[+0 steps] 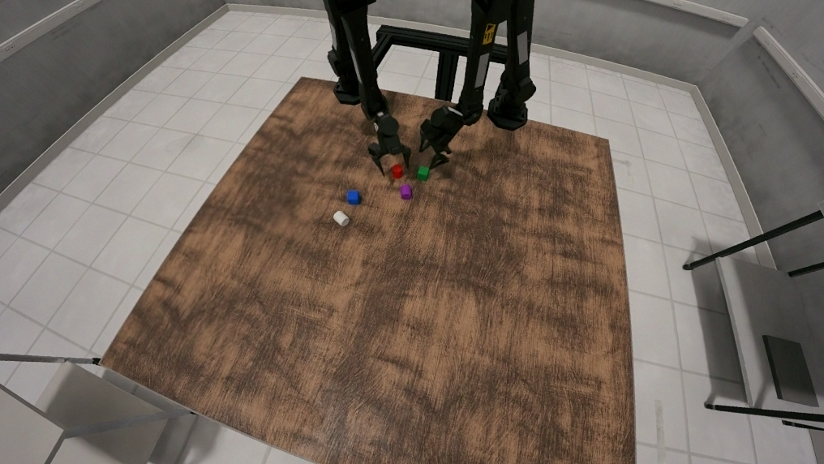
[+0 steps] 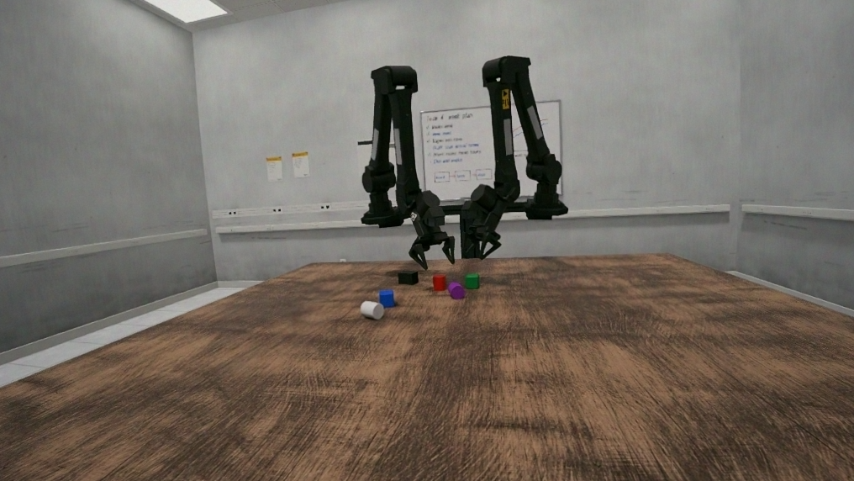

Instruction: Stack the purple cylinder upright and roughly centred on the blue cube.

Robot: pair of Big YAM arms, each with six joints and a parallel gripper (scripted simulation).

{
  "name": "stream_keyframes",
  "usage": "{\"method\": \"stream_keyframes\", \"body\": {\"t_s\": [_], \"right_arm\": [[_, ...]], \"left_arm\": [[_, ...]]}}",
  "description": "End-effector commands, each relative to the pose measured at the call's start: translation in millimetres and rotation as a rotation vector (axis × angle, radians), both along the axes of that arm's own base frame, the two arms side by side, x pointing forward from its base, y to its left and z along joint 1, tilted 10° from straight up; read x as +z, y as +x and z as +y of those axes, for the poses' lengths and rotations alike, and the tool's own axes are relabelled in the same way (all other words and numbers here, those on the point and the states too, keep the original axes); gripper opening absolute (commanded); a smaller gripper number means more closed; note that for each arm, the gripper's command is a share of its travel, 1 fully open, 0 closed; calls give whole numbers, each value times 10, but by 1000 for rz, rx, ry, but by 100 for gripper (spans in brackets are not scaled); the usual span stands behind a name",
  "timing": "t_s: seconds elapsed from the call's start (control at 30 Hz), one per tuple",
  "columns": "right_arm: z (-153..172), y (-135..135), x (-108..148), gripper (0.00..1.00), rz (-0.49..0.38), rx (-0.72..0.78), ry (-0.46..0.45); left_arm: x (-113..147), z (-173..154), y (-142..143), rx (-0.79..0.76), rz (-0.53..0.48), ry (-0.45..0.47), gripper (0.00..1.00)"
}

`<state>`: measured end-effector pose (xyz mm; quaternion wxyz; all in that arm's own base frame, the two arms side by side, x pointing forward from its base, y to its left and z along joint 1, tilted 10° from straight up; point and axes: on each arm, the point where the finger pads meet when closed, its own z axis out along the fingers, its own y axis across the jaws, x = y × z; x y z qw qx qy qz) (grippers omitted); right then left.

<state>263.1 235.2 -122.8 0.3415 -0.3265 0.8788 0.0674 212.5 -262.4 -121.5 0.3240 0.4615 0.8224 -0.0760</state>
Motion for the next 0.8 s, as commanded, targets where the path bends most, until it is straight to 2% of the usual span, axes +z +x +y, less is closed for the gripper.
{"method": "stream_keyframes", "body": {"t_s": [0.0, 0.2, 0.3, 0.4, 0.6, 0.77], "right_arm": [[-104, -272, -46, 100, -44, 180, -74], [-132, -533, 54, 100, -25, 202, -45], [-73, -511, 67, 100, -35, 205, -37], [-151, -603, 66, 100, -31, 223, -63], [-128, -539, 71, 100, -37, 210, -53], [7, -208, 76, 100, -47, 135, -19]], "left_arm": [[9, -9, 12, 12, 1, -14, 100], [9, -9, 12, 12, 1, -14, 100], [9, -9, 12, 12, 1, -14, 100], [9, -9, 12, 12, 1, -14, 100], [9, -9, 12, 12, 1, -14, 100], [9, -9, 12, 12, 1, -14, 100]]}}
